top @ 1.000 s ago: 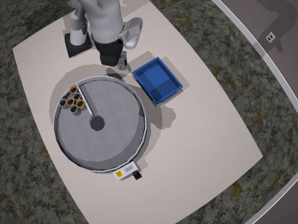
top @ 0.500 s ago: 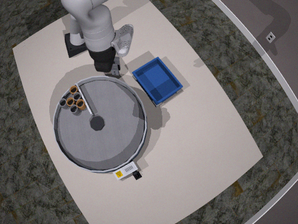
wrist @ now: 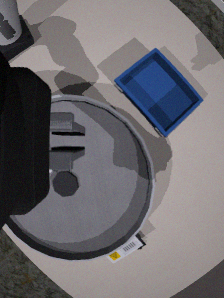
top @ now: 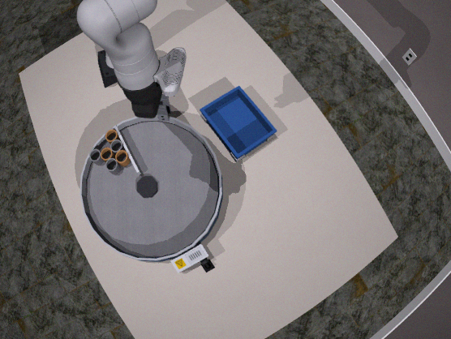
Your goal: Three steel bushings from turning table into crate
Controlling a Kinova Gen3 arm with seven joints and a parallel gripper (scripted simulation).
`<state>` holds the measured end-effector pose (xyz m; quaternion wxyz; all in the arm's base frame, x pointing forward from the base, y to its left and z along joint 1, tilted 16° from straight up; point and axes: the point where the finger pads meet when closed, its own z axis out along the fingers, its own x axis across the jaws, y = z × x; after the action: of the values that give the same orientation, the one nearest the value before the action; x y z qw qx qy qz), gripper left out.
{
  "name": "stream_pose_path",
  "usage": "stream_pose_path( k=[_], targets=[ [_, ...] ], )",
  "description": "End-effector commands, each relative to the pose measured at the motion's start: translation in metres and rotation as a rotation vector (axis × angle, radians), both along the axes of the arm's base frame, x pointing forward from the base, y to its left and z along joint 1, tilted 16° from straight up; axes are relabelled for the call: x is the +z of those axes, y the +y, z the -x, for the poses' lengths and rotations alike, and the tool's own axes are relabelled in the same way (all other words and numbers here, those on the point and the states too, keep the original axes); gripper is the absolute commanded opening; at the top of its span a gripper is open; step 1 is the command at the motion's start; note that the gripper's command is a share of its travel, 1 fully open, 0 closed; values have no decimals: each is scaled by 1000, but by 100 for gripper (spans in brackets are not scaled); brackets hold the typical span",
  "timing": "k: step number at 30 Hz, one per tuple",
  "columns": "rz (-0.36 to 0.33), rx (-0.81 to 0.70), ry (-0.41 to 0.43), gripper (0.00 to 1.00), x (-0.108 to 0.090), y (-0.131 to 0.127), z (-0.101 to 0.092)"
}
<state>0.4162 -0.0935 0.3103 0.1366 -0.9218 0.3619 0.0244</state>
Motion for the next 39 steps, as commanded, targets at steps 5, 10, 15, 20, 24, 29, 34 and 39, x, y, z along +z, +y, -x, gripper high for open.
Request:
stream_pose_path(
  k=[5,10,15,20,24,29,34,39],
  targets=[
    [1,31,-9,34,-33,-20,8],
    [1,31,-9,34,-33,-20,8],
    [-4,52,-10,34,-50,-26,14],
    [-2,89,-20,34,-80,-41,22],
    [-2,89,-20,34,-80,-41,22],
    [-2,89,-20,34,-80,-41,22],
    [-6,133,-27,34,-117,-57,33],
    [-5,146,-30,34,-127,-62,36]
  ],
)
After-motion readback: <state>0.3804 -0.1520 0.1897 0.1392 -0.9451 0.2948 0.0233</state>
